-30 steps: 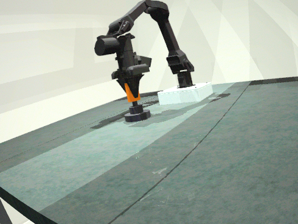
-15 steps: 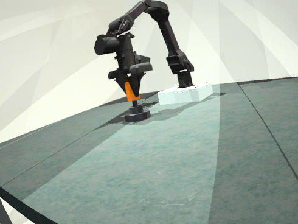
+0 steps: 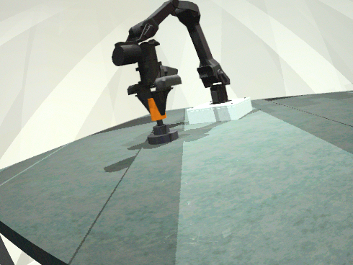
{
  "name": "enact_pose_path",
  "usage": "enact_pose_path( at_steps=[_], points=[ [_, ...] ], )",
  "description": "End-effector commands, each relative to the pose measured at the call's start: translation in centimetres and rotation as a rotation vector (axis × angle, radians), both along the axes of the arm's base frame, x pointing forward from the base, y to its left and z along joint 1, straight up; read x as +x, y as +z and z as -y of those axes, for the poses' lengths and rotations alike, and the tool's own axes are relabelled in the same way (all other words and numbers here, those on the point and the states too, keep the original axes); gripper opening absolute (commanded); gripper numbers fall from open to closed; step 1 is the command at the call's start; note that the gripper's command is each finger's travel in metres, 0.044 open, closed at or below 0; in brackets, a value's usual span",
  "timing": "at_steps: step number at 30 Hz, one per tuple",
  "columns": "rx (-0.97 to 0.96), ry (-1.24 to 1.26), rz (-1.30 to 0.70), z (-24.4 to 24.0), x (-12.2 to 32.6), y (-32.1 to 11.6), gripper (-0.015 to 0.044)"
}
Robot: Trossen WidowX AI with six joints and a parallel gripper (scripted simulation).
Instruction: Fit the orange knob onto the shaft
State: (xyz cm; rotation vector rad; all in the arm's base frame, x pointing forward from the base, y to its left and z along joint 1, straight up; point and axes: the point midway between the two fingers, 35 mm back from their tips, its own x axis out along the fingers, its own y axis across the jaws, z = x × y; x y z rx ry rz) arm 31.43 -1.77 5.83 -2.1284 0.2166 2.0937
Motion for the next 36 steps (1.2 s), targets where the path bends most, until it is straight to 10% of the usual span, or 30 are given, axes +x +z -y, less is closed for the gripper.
enact_pose_path(
  at_steps=[1, 19, 36],
  points=[
    [-0.001, 0.006, 0.001, 0.07, 0.02, -0.06, 0.0000],
    [0.000, -0.048, 0.001, 0.00, 0.06, 0.45, 0.0000],
    [0.019, -1.147, 0.001, 0.10, -0.04, -0.06, 0.0000]
  ],
)
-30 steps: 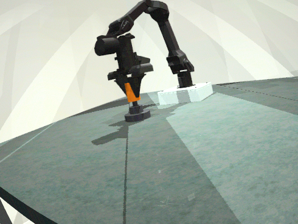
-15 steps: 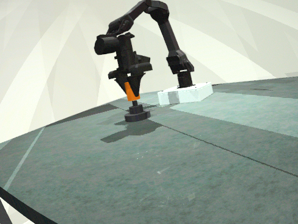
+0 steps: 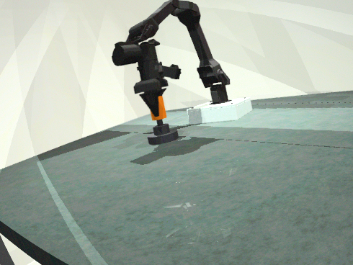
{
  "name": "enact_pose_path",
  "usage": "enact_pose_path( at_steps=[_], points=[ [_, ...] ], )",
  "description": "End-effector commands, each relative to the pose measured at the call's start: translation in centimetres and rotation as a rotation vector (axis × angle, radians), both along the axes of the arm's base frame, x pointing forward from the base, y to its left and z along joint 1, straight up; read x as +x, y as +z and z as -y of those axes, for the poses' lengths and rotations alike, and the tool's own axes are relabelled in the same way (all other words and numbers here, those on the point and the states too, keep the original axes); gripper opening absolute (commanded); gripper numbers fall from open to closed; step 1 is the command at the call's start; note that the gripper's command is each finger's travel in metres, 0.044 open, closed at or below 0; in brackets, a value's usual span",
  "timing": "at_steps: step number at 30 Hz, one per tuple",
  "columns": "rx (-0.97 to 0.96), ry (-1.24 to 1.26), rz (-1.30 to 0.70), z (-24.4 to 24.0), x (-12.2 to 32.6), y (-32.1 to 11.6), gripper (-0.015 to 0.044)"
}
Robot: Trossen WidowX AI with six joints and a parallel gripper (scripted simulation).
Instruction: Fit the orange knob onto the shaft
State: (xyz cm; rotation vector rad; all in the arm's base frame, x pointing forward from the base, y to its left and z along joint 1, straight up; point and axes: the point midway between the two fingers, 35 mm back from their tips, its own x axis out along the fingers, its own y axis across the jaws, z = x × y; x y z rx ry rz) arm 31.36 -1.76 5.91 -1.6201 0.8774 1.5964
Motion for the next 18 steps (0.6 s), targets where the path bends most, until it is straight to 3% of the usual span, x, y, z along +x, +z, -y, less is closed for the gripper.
enact_pose_path(
  at_steps=[1, 18],
  points=[
    [0.005, -0.417, 0.002, 0.13, 0.04, -0.14, 0.0000],
    [0.026, -1.603, 0.000, 0.21, 0.11, 0.37, 0.0000]
  ],
)
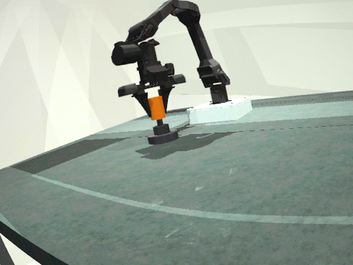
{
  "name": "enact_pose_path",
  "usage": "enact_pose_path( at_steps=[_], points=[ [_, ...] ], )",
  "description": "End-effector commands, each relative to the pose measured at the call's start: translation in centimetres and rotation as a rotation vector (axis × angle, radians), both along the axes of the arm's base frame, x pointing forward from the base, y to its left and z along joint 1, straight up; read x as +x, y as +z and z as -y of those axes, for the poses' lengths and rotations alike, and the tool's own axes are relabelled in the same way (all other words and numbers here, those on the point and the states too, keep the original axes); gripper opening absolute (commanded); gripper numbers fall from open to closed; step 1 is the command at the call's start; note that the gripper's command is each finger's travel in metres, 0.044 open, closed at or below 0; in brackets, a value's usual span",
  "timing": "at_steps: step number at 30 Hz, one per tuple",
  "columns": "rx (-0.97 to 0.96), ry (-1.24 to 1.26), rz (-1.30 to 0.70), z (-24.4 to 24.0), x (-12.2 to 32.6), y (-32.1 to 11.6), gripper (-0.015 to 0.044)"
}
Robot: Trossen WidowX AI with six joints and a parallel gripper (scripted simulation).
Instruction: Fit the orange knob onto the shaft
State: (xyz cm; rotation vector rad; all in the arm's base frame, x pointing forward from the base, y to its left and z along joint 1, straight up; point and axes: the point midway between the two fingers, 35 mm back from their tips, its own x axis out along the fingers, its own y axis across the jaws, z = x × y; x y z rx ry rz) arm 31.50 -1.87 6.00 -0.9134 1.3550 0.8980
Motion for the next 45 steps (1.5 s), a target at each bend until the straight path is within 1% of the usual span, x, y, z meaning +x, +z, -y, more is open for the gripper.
enact_pose_path(
  at_steps=[1, 10, 12, 30, 45],
  points=[
    [0.012, -0.707, -0.002, 0.08, -0.04, 0.30, 0.0000],
    [0.023, -1.279, -0.003, -0.01, -0.27, 0.31, 0.0000],
    [0.024, -1.360, -0.003, -0.06, -0.37, 0.26, 0.0000],
    [0.025, -1.370, -0.003, -0.44, -0.88, 0.12, 0.0000],
    [0.025, -1.370, -0.003, -0.29, -0.26, 0.00, 0.0000]
  ],
)
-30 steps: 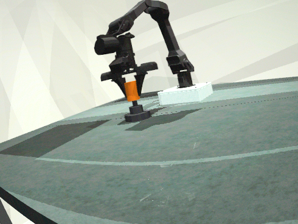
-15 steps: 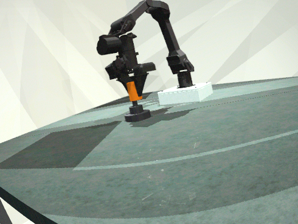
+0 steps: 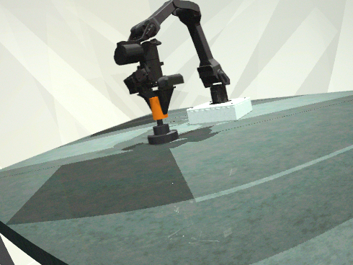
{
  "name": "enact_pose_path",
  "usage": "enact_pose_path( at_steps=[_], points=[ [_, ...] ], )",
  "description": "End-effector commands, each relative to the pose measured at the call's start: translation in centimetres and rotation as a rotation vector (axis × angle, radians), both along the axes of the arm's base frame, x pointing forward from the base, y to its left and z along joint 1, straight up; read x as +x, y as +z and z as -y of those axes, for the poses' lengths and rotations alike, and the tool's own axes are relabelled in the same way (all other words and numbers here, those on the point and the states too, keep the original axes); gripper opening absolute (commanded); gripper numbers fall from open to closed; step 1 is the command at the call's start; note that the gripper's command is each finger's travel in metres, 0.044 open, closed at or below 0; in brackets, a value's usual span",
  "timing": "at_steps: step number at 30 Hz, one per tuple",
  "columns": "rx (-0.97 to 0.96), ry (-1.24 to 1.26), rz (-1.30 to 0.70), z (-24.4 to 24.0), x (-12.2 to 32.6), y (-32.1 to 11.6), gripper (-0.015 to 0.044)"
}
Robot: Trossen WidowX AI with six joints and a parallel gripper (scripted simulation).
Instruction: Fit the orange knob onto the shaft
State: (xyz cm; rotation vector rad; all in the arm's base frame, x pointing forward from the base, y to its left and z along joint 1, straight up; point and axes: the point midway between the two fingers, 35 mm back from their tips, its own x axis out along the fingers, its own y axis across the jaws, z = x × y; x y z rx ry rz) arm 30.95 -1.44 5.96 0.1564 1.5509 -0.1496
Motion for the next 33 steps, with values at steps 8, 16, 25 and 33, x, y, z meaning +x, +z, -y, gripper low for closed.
enact_pose_path(
  at_steps=[8, 16, 25, 33],
  points=[
    [-0.003, -0.006, 0.004, 0.53, 0.77, 0.15, 0.0000],
    [-0.003, -0.006, 0.004, 0.69, 0.80, 0.11, 0.0000],
    [-0.003, -0.006, 0.004, 0.59, 0.44, 0.09, 0.0000],
    [-0.003, -0.006, 0.003, 0.19, 0.14, 0.20, 0.0000]
  ],
)
